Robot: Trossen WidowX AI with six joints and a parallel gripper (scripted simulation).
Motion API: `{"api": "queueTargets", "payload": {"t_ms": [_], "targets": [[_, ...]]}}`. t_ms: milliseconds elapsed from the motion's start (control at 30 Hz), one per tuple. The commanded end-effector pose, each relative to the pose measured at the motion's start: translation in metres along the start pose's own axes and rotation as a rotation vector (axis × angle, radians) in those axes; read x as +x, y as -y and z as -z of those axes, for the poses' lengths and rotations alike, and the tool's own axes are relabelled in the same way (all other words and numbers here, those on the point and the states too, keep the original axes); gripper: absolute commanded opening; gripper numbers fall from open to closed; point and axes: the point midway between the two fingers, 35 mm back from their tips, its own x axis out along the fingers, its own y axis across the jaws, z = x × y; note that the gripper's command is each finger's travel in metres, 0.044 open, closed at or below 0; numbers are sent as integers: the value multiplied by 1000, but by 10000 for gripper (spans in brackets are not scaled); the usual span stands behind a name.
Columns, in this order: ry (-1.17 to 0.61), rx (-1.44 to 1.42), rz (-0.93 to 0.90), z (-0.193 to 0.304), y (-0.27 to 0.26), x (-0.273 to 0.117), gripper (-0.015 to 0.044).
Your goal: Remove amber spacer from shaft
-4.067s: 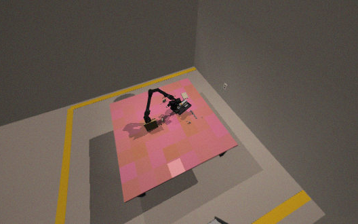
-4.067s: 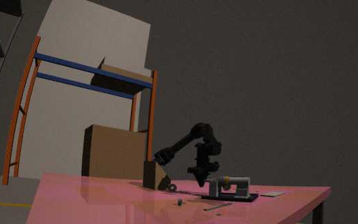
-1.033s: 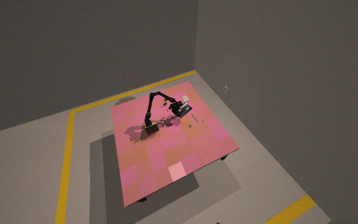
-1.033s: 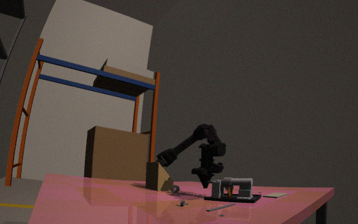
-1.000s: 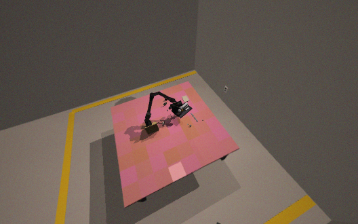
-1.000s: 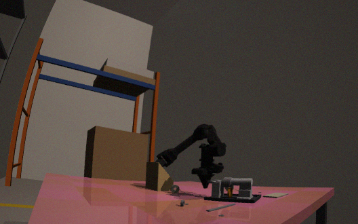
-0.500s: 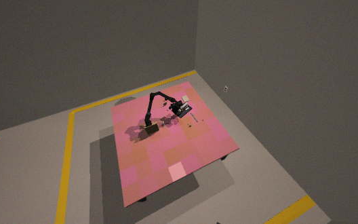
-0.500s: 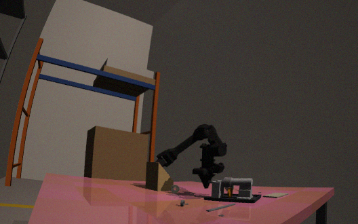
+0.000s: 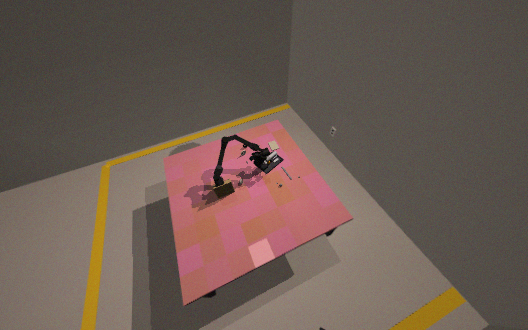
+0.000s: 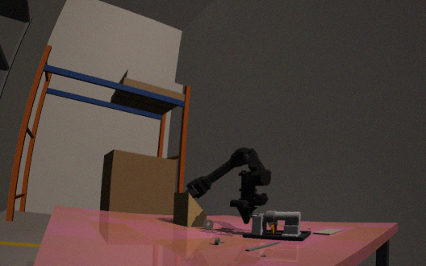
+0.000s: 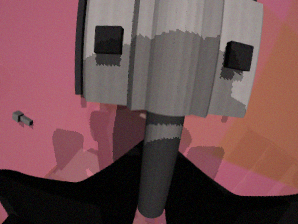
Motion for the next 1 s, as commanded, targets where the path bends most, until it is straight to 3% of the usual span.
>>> {"api": "queueTargets", "payload": {"t_ms": [0, 967], "targets": [[6, -1, 2, -4, 0, -1, 0], [6, -1, 2, -12, 0, -1, 0]]}}
